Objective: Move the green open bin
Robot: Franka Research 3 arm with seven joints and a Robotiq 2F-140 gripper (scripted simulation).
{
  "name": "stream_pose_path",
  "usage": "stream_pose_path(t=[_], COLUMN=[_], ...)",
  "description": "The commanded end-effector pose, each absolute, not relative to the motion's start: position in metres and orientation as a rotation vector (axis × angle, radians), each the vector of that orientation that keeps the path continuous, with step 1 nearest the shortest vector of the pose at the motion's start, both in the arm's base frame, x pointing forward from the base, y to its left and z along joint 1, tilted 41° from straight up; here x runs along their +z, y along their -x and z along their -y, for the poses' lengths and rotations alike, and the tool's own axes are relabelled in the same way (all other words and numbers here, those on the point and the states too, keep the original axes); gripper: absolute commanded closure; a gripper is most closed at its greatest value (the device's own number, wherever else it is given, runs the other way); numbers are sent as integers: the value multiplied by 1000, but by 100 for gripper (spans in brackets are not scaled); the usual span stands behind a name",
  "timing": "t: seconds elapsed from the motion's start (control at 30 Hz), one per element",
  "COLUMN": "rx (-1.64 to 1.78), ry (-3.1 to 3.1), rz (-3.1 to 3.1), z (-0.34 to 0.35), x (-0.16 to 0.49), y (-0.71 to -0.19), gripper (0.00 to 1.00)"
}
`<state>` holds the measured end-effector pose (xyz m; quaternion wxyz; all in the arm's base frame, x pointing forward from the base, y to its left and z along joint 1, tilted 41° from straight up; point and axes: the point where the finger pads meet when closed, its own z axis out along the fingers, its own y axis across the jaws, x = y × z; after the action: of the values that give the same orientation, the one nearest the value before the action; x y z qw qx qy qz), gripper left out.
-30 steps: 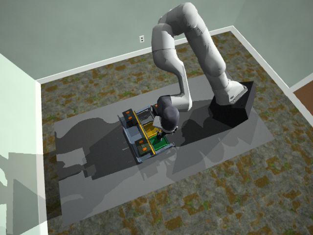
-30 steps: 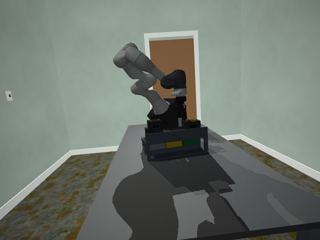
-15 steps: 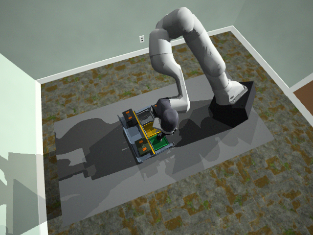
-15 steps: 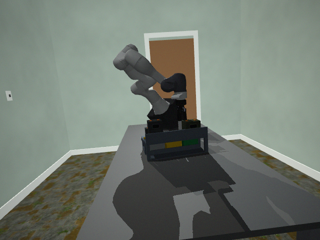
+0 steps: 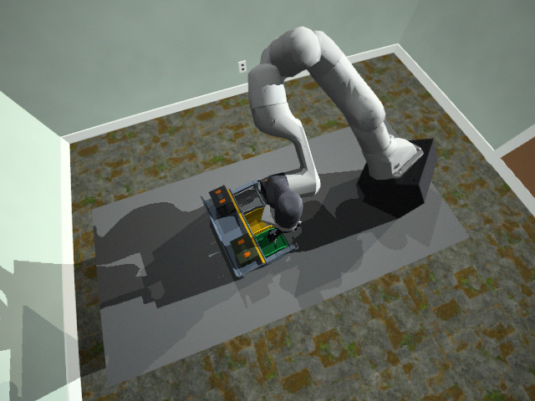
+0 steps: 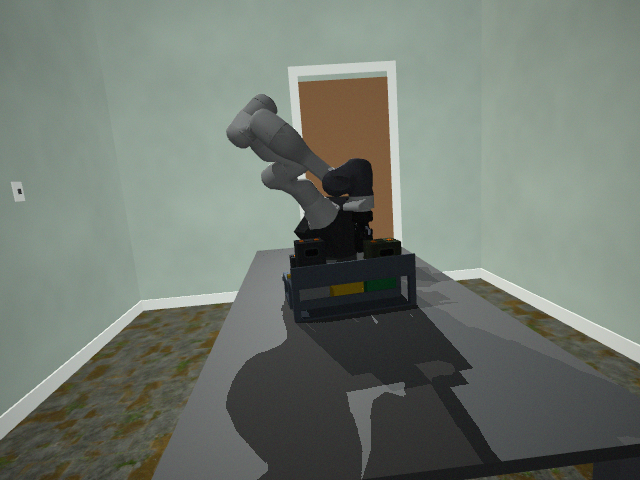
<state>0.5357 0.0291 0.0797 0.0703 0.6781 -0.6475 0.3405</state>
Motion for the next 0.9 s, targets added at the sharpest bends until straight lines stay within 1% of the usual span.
stream_pose_path(t=[0.0, 0.87], rx=[1026, 1031], ry=[-2039, -2032], rz=[1953, 1971], z=[-30, -36], x=[80, 83], y=[-536, -535], gripper=[43, 43])
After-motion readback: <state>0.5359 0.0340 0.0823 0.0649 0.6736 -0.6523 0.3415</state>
